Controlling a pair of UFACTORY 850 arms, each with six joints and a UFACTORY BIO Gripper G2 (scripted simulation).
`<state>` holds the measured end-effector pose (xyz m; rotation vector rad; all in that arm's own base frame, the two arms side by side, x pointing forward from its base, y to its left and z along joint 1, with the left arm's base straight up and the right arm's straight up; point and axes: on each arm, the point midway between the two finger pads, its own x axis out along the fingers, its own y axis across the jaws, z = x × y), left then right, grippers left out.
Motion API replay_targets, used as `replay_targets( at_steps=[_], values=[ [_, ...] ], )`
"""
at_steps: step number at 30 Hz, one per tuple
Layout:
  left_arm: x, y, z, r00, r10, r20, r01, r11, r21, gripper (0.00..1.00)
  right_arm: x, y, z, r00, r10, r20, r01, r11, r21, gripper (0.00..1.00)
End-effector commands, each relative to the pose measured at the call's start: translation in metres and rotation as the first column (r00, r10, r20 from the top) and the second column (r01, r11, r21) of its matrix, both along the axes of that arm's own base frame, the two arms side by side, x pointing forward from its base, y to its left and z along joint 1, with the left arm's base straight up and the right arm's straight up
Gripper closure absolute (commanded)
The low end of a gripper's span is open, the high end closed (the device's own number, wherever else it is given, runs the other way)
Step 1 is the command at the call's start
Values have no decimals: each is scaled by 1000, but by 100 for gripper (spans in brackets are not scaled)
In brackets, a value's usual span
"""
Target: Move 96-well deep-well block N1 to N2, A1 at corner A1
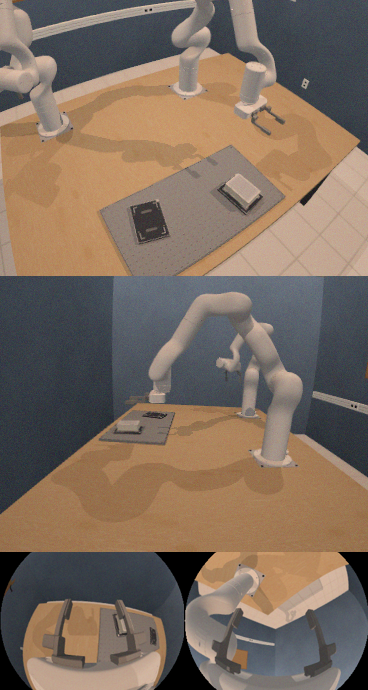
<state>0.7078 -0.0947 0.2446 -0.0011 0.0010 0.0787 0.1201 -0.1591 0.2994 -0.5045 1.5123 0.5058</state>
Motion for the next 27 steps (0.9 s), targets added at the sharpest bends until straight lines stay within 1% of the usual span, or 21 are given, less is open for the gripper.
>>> replay_targets(
  at_steps=[1,14,16,27],
  values=[
    [7,-14,-7,1000,2,3,-2,1000,1,63,0,0,0,1000,0,1,0,1000,-1,0],
    [23,-68,-38,1000,2,3,-2,1000,1,63,0,0,0,1000,0,1,0,1000,-1,0],
    [23,-68,-38,1000,2,3,-2,1000,1,63,0,0,0,1000,0,1,0,1000,-1,0],
    [38,-114,-65,1000,2,3,-2,1000,0,63,0,0,0,1000,0,1,0,1000,-1,0]
  ],
)
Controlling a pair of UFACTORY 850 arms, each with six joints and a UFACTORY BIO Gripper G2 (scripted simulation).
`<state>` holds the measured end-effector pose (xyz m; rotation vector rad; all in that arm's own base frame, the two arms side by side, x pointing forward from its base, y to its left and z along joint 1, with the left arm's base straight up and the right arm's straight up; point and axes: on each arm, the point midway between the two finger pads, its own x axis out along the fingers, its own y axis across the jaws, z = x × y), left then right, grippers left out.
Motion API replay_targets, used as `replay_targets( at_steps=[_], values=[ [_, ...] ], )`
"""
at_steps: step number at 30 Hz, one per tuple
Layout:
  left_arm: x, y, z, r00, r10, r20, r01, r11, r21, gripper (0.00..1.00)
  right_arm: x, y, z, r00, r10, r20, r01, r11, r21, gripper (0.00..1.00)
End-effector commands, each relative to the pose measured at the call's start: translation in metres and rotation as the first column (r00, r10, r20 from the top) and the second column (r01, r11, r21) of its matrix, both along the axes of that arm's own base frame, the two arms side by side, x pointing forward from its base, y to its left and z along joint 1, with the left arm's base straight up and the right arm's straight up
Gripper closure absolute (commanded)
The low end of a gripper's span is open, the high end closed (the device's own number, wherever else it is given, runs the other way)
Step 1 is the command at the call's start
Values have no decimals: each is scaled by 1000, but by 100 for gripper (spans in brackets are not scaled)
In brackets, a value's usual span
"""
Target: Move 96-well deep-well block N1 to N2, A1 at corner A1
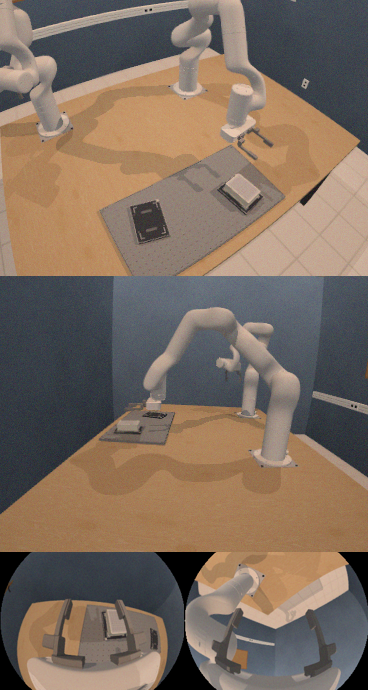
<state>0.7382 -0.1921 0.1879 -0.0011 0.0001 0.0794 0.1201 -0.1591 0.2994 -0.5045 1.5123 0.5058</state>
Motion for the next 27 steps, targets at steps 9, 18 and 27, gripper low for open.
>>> replay_targets(
  at_steps=[9,18,27],
  values=[
    [16,-46,-25,1000,1,2,-1,1000,0,63,0,0,0,1000,0,1,0,1000,-1,0],
    [28,-83,-47,1000,1,2,-1,1000,0,63,0,0,0,1000,0,1,0,1000,-1,0],
    [37,-113,-64,1000,1,2,-1,1000,0,63,0,0,0,1000,0,1,0,1000,-1,0]
  ],
)
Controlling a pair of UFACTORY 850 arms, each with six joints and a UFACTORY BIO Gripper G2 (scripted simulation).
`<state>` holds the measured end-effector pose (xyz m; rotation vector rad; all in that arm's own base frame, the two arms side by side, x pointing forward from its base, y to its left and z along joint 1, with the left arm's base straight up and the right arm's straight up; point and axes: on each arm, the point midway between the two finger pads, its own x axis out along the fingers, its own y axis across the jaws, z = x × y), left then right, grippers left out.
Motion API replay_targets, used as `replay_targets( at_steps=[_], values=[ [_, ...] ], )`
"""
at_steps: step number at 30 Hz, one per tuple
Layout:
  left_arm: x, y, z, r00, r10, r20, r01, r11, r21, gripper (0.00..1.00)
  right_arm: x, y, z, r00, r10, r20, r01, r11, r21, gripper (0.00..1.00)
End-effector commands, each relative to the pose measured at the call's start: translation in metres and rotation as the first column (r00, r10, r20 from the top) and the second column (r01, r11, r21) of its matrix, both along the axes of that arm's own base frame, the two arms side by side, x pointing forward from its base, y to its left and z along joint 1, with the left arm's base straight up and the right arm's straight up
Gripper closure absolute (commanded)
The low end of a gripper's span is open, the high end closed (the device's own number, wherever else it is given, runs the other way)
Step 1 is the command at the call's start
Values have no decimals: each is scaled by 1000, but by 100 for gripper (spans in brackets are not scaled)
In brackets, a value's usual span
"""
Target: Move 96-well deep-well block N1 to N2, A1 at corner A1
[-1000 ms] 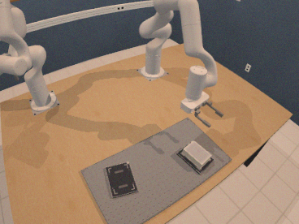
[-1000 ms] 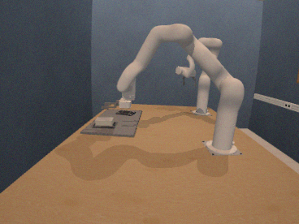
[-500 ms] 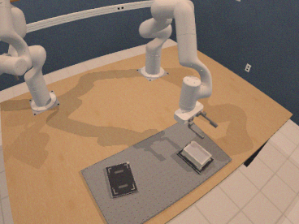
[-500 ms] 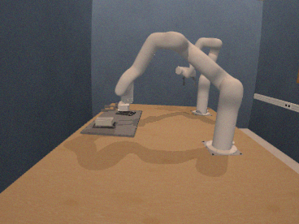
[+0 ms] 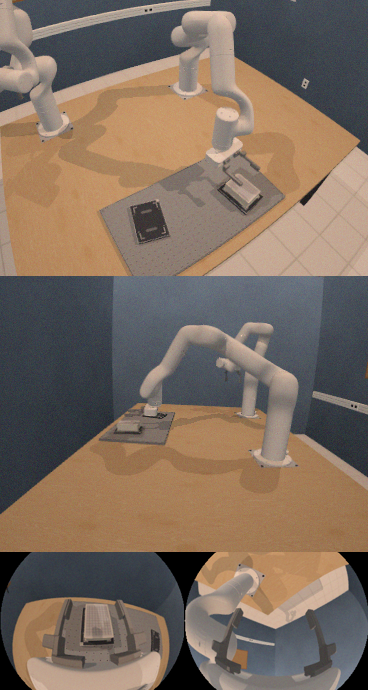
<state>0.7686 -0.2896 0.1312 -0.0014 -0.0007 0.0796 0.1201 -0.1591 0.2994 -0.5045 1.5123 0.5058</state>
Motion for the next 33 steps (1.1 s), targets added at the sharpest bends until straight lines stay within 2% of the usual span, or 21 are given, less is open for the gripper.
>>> replay_targets(
  at_steps=[1,18,33],
  values=[
    [6,-15,-7,1000,1,1,-1,1000,0,63,0,0,0,1000,0,1,0,1000,-1,0],
    [7,-15,-7,1000,1,1,-1,1000,0,63,0,0,0,1000,0,1,0,1000,-1,0],
    [7,-15,-29,1000,1,1,-1,1000,0,63,0,0,0,1000,0,1,0,1000,-1,0]
  ],
)
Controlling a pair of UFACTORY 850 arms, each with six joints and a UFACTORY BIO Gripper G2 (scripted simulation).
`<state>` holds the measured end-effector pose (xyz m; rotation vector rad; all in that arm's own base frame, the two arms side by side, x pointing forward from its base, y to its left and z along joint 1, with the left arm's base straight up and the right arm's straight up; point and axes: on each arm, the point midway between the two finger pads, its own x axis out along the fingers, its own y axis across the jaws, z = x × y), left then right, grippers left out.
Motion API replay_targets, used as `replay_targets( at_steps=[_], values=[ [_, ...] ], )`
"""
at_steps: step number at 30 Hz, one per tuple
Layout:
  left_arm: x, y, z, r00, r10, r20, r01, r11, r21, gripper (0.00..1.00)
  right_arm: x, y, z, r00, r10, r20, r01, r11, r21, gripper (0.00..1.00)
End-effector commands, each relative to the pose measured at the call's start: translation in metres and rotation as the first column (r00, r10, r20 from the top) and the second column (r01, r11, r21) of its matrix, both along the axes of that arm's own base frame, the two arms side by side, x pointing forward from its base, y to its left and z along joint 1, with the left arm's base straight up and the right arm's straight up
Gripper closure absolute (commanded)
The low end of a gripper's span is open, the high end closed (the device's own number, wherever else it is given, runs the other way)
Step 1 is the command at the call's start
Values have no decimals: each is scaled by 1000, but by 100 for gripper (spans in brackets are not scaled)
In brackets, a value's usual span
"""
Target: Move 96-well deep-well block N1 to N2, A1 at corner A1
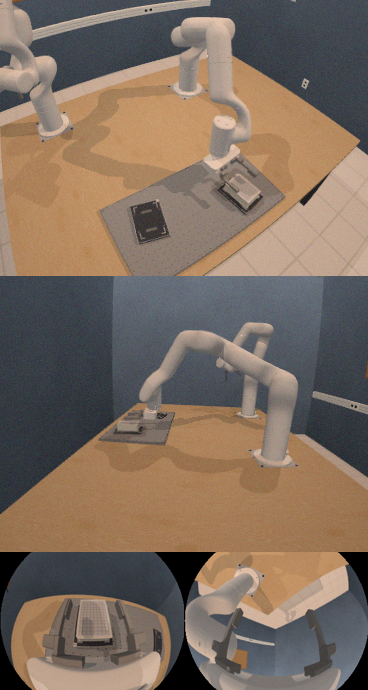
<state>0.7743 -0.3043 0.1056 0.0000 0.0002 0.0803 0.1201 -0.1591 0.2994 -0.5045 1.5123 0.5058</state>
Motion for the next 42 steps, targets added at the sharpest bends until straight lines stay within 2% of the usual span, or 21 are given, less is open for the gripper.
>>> replay_targets(
  at_steps=[1,25,42],
  values=[
    [1,0,-5,1000,0,2,0,1000,-1,63,0,0,0,1000,0,1,0,1000,-1,0],
    [1,0,-42,1000,0,2,0,1000,-1,63,0,0,0,1000,0,1,0,1000,-1,0],
    [1,0,-44,1000,0,2,0,1000,-1,63,0,0,0,1000,0,1,0,1000,-1,0]
  ],
)
